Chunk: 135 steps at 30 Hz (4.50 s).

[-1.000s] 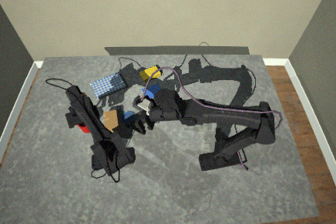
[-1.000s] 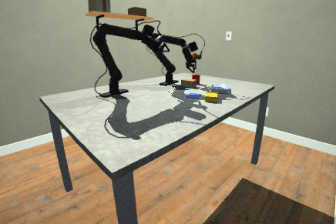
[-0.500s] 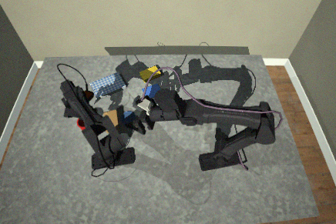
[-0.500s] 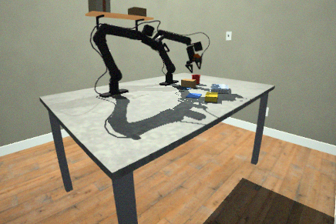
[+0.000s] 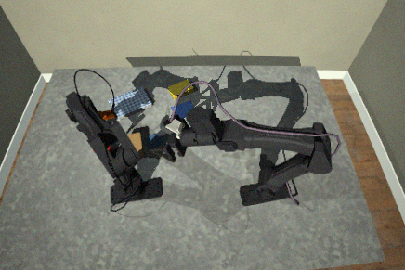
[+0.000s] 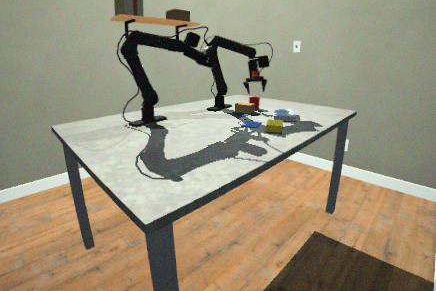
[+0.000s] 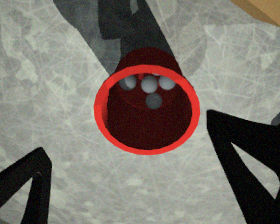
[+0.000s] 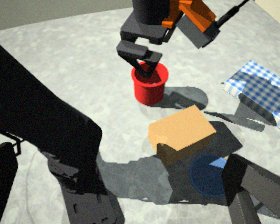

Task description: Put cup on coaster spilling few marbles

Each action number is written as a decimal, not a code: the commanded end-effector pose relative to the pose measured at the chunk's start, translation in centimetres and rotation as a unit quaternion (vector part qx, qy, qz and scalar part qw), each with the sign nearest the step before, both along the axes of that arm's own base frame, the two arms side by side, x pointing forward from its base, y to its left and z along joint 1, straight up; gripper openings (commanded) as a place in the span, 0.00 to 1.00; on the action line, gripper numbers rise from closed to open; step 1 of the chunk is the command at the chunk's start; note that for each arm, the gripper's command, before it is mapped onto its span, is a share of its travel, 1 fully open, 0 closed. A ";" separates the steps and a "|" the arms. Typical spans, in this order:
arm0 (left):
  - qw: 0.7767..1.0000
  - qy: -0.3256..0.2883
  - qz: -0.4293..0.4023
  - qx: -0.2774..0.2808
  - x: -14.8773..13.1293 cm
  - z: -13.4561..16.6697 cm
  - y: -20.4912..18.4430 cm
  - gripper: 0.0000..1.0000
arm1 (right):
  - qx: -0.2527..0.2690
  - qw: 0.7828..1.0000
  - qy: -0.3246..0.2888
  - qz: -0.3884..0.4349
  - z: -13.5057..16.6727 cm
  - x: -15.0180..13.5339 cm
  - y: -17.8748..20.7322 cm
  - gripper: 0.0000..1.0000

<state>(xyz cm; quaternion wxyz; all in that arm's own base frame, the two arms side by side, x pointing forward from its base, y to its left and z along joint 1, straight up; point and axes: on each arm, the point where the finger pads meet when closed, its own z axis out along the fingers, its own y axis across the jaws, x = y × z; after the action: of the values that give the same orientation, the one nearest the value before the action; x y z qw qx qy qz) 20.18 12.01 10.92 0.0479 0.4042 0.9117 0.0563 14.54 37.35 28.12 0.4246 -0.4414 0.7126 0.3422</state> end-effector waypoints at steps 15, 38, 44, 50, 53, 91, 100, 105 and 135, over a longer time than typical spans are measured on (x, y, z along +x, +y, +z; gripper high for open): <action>0.990 0.063 -0.124 -0.020 -1.1 -1.1 0.0 1.00 | 0.021 1.000 -0.010 0.001 1.6 -0.2 -0.2 1.00; 0.990 0.069 -0.124 -0.024 -1.3 -4.8 -0.1 1.00 | 0.021 1.000 -0.010 0.001 1.6 -0.2 -0.2 1.00; 0.989 0.072 -0.124 -0.027 -1.4 -4.8 -0.2 0.96 | 0.021 1.000 -0.010 0.001 1.6 -0.2 -0.2 1.00; 0.989 0.073 -0.124 -0.028 -1.5 -4.8 -0.2 0.92 | 0.021 1.000 -0.010 0.001 1.6 -0.2 -0.2 1.00; 0.990 0.067 -0.123 -0.021 -1.2 -4.3 -0.1 0.87 | 0.021 1.000 -0.010 0.001 1.6 -0.2 -0.2 1.00; 0.991 0.067 -0.117 -0.022 -1.0 5.9 -0.1 0.00 | 0.021 1.000 -0.010 0.001 1.6 -0.2 -0.2 1.00; 0.996 0.062 -0.064 -0.022 -0.7 5.4 -3.1 0.00 | -0.026 1.000 0.009 -0.015 0.2 -0.2 -4.2 1.00; 0.998 0.054 -0.038 -0.014 -0.3 5.0 -7.7 0.00 | -0.019 0.998 0.008 -0.057 2.2 -0.1 -10.2 1.00; 0.991 0.040 -0.126 -0.005 1.2 4.0 -21.7 0.00 | 0.021 0.992 -0.014 -0.120 4.5 -1.3 -18.0 1.00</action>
<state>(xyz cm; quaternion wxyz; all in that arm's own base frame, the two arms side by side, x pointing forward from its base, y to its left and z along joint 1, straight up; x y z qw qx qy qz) 20.90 -9.41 14.52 0.0052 0.5226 0.8522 0.0248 13.60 19.88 32.25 0.4774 -0.3482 0.7509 0.2948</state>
